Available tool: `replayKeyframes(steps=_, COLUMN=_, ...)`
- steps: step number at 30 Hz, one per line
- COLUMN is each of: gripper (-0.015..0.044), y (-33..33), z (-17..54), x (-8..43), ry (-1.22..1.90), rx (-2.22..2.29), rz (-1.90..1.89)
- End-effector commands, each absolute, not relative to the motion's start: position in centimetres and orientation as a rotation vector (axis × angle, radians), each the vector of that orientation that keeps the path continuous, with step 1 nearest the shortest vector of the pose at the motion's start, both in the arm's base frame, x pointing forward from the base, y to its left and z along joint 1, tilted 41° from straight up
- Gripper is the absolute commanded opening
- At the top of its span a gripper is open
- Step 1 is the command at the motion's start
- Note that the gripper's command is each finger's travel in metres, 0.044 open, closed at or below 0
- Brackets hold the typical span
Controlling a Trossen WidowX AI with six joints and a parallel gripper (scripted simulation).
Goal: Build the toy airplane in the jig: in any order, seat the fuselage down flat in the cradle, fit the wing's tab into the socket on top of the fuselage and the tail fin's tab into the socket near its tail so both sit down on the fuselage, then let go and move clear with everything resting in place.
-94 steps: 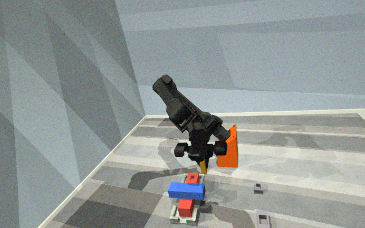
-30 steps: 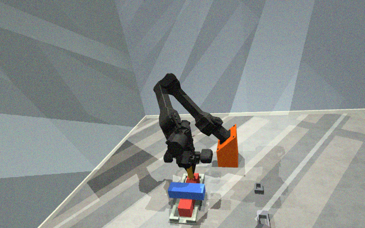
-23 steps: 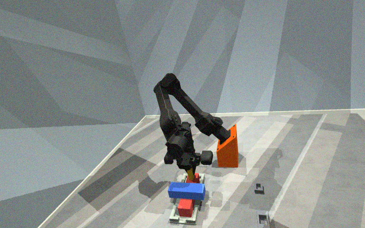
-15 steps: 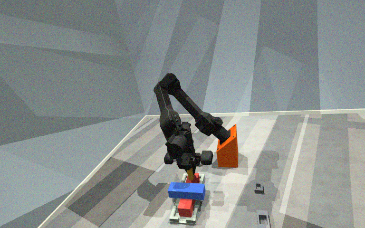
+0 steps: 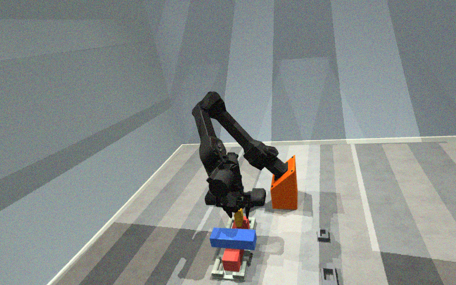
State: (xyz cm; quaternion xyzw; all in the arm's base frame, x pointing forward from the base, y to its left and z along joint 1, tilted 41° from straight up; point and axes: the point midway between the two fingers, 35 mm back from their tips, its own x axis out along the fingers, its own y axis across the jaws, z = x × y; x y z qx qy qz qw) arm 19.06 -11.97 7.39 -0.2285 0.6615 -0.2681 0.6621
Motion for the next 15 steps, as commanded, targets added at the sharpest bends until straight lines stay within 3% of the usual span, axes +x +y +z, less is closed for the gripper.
replayKeyframes(steps=1, gripper=0.0260, y=-12.0, z=7.4, x=19.1, ry=1.495, rx=-0.516, rz=-0.608)
replayKeyframes(steps=10, gripper=0.0260, y=-6.0, z=14.0, x=19.3, ry=1.501, rx=-0.519, rz=-0.603)
replayKeyframes(steps=15, gripper=0.0260, y=-5.8, z=14.0, x=19.8, ry=1.500, rx=-0.520, rz=-0.604)
